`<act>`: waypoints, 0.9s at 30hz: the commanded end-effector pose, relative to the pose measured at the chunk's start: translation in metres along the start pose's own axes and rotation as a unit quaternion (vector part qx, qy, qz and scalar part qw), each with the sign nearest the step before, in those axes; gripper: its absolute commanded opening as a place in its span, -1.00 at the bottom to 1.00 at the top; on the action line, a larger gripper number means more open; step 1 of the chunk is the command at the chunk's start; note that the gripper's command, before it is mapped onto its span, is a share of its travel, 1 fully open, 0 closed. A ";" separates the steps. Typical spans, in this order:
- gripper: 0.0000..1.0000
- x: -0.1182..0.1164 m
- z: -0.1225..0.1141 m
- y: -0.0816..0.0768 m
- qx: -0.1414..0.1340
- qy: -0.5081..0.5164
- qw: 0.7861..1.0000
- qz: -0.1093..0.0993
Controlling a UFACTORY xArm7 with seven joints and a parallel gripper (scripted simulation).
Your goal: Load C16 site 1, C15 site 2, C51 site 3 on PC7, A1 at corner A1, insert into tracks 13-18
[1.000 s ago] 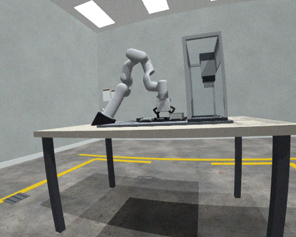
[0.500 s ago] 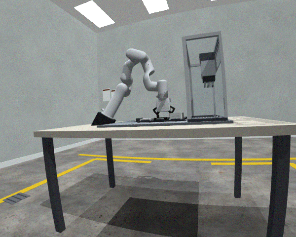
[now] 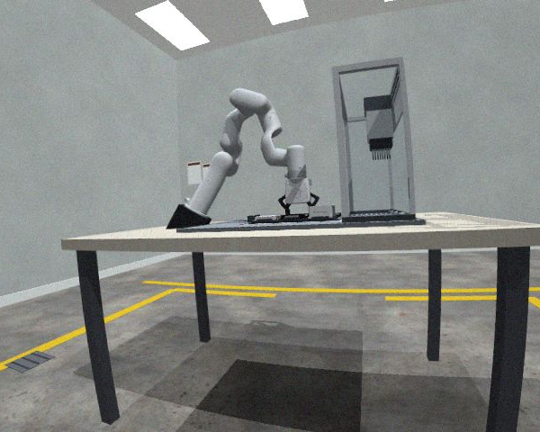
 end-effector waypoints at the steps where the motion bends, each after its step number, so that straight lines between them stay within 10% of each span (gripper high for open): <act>1: 1.00 0.001 -0.003 -0.001 0.000 0.000 1.000 -0.002; 27: 1.00 0.001 -0.015 -0.001 0.000 0.000 1.000 -0.002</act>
Point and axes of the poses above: the point where the finger pads meet when closed, its own y axis out along the fingers, its own x axis across the jaws, z = x × y, the point moved 10 cm from there along -y, back along the fingers, and after that the axes turned 1 degree about -y, right-handed, at the moved point
